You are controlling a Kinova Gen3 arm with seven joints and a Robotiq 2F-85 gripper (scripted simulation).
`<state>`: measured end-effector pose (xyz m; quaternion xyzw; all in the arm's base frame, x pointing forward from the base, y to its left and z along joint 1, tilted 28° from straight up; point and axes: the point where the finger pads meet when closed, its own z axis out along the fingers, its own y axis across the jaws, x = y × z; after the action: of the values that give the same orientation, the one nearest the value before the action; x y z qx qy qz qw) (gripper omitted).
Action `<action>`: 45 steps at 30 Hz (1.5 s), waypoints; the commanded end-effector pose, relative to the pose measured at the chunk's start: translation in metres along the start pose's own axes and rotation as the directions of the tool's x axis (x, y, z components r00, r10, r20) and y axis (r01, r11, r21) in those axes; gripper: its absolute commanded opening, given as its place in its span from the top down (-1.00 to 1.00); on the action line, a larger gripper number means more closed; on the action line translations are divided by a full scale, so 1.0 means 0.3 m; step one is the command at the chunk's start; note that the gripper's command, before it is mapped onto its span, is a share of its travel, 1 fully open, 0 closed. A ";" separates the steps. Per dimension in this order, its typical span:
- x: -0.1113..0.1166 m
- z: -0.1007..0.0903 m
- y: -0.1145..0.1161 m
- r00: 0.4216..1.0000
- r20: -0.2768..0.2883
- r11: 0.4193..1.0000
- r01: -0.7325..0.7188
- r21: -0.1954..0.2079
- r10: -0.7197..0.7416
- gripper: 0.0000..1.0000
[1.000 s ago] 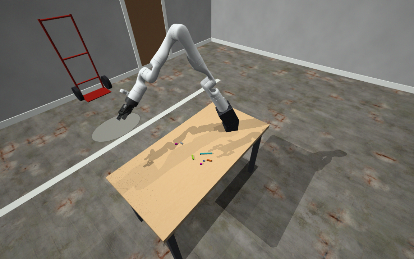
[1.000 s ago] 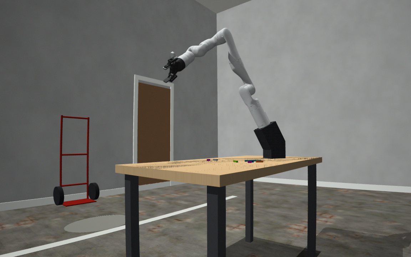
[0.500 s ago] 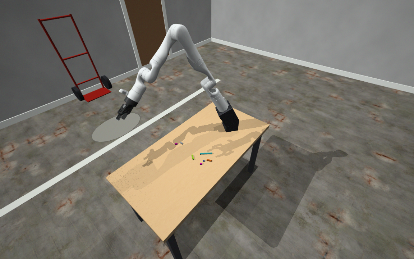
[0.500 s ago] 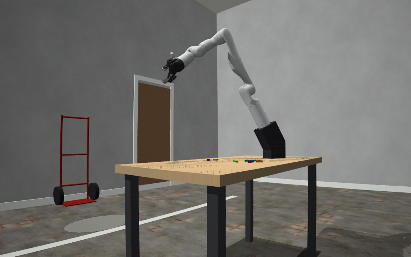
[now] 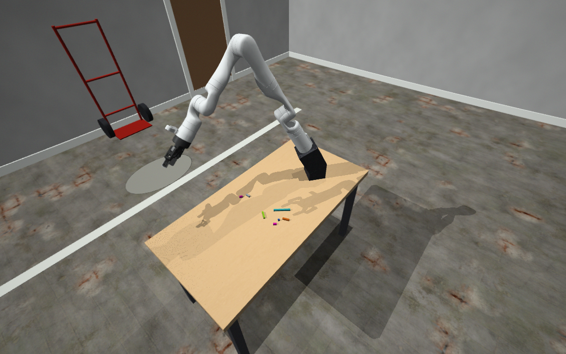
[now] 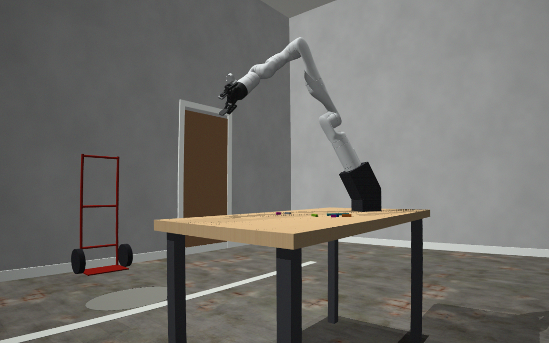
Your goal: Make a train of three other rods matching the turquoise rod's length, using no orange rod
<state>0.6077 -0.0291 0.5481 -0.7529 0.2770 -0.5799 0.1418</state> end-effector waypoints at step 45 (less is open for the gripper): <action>-0.050 0.049 0.153 0.999 0.034 0.997 0.044 -0.065 -0.042 -1.00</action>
<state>0.6080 -0.0432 0.5073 -0.7749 0.2686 -0.5606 0.1143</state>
